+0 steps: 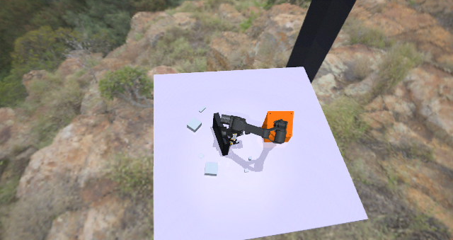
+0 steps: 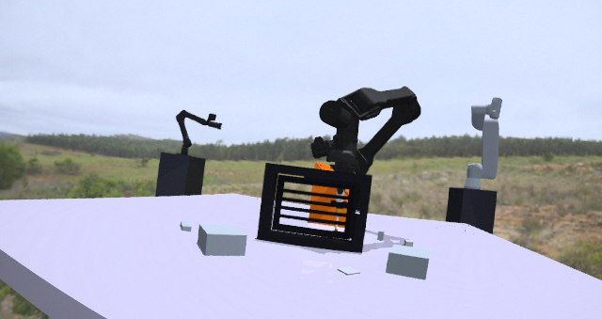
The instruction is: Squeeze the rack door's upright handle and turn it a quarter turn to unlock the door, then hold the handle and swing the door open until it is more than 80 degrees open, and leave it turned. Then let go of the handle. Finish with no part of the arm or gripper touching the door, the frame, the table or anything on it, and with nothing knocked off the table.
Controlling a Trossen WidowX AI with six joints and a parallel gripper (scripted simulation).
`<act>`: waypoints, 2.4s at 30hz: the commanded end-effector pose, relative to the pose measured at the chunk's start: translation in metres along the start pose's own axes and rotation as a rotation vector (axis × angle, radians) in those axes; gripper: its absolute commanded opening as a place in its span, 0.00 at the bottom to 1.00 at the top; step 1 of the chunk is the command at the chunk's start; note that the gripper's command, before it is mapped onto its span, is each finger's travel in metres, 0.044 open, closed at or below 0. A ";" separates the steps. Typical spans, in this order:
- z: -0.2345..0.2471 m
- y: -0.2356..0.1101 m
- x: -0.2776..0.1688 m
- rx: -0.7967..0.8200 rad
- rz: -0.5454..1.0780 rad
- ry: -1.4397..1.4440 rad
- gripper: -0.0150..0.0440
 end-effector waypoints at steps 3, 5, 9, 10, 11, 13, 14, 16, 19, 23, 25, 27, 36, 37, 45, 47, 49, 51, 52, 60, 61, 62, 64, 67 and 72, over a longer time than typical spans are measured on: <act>0.000 0.000 0.000 -0.001 -0.001 0.003 0.40; 0.000 0.000 0.000 -0.001 -0.001 0.003 0.38; 0.000 0.000 0.000 -0.001 -0.001 0.003 0.33; 0.000 0.000 0.000 -0.001 -0.001 0.003 0.32; 0.000 0.000 0.000 -0.001 -0.001 0.003 0.31; 0.000 0.000 0.000 -0.001 -0.001 0.003 0.29; 0.000 0.000 0.000 -0.001 -0.001 0.003 0.29; 0.000 0.000 0.000 -0.001 -0.001 0.000 0.29; -0.002 0.000 0.001 -0.001 -0.001 -0.045 0.29; -0.004 0.000 0.004 -0.001 -0.001 -0.123 0.29; -0.005 0.000 0.005 -0.001 -0.001 -0.162 0.29; -0.007 0.000 0.006 -0.001 -0.001 -0.199 0.29; -0.014 0.000 0.014 -0.001 -0.001 -0.362 0.29; -0.015 0.000 0.015 -0.001 -0.001 -0.379 0.29; -0.023 0.000 0.024 -0.002 -0.002 -0.511 0.29; -0.025 0.000 0.027 -0.002 -0.002 -0.542 0.29; -0.028 0.000 0.030 -0.002 -0.002 -0.572 0.29; -0.030 0.000 0.033 -0.003 -0.002 -0.603 0.29; -0.031 0.000 0.035 -0.003 -0.002 -0.618 0.29; -0.040 0.000 0.048 -0.003 -0.003 -0.733 0.29; -0.041 0.000 0.050 -0.003 -0.003 -0.748 0.29; -0.042 0.000 0.052 -0.004 -0.003 -0.762 0.29; -0.044 0.000 0.056 -0.004 -0.003 -0.790 0.29; -0.047 0.000 0.061 -0.004 -0.003 -0.832 0.29; -0.051 0.000 0.071 -0.005 -0.004 -0.899 0.29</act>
Point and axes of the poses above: the point midway between the two fingers, 35 mm back from their tips, its own y axis out along the fingers, its own z axis across the jaws, x = y × z, the point moved 9 cm from there along -y, back along the fingers, and after that the axes turned 10 degrees about y, right-handed, at the moved point
